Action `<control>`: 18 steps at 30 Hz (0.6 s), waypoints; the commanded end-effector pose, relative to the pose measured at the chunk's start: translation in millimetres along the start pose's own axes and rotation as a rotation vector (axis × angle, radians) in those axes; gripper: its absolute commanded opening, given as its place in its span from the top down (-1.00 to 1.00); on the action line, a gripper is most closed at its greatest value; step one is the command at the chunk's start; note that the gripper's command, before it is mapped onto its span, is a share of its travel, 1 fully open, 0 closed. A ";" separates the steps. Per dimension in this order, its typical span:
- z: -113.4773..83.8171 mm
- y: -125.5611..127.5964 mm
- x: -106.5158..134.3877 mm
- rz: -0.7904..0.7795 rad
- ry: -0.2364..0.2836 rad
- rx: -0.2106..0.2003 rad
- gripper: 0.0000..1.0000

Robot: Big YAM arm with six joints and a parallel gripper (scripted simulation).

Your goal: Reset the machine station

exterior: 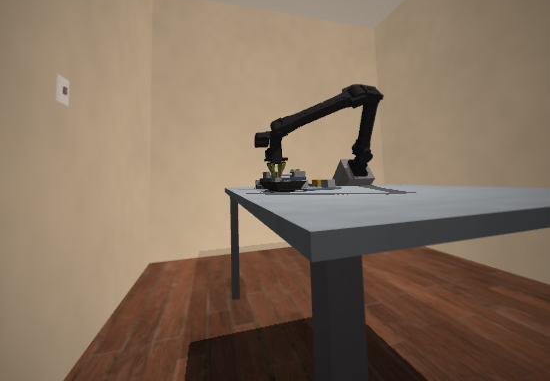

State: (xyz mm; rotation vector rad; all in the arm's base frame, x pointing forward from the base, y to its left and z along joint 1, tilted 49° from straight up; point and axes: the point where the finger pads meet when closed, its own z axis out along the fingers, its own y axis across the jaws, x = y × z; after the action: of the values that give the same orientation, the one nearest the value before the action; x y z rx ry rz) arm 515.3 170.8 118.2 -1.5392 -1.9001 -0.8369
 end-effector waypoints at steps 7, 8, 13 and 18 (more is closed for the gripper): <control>1.6 1.0 12.9 -0.022 0.003 -0.002 1.00; 1.6 1.0 12.9 -0.022 0.003 -0.002 1.00; 1.8 1.0 12.8 -0.022 0.003 -0.002 1.00; 3.3 0.6 12.2 -0.021 0.003 -0.002 1.00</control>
State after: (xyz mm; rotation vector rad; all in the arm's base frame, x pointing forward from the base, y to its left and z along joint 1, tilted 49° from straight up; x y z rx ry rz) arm 515.7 171.2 118.2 -1.5392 -1.9010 -0.8388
